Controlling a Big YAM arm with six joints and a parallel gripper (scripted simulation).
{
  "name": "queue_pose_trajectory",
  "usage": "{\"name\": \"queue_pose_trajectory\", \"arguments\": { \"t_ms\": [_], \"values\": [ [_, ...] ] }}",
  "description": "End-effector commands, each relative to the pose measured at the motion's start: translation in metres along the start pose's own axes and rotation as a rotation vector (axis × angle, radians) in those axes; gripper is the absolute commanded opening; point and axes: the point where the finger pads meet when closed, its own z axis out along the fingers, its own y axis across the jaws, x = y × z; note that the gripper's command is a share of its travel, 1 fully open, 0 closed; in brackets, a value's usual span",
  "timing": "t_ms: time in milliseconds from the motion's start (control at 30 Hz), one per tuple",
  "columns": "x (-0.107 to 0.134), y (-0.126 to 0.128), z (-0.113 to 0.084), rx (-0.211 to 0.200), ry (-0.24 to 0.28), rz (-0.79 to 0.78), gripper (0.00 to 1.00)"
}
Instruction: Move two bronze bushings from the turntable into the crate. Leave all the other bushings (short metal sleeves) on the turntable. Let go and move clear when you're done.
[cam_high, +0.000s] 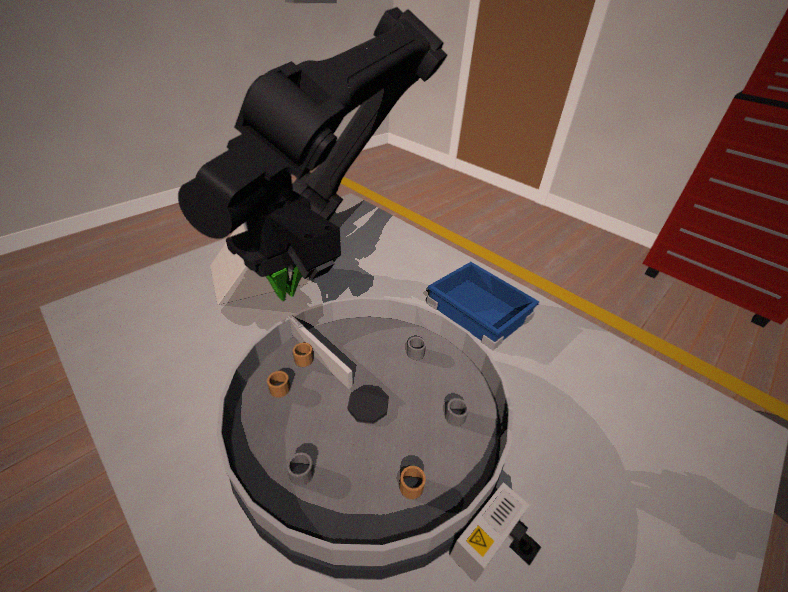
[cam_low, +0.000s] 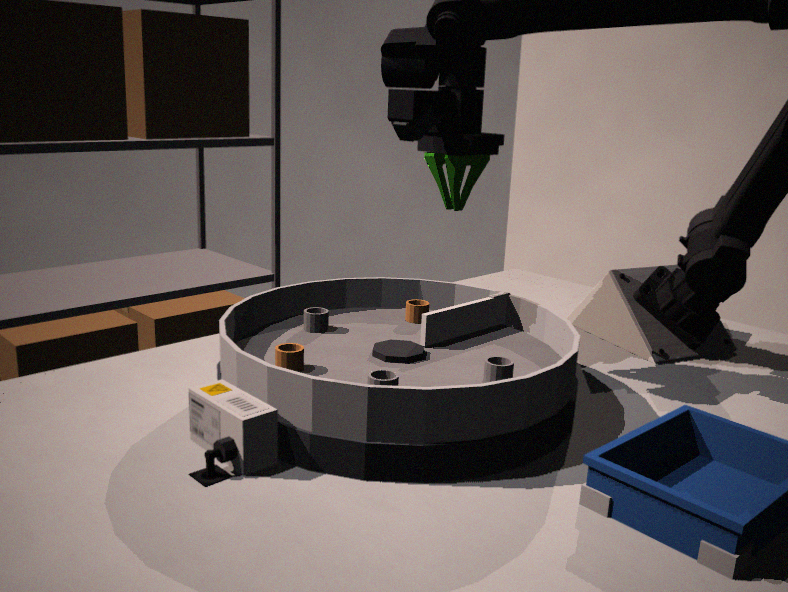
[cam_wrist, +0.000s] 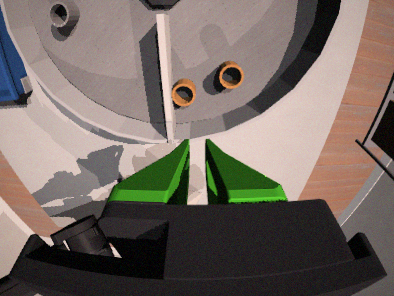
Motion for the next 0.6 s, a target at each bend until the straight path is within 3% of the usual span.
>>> {"name": "queue_pose_trajectory", "arguments": {
  "t_ms": [0, 567],
  "values": [
    [-0.0155, -0.0081, -0.0205, 0.043, -0.026, -0.037, 0.11],
    [-0.0155, -0.0081, -0.0205, 0.043, -0.026, -0.037, 0.16]
  ]
}}
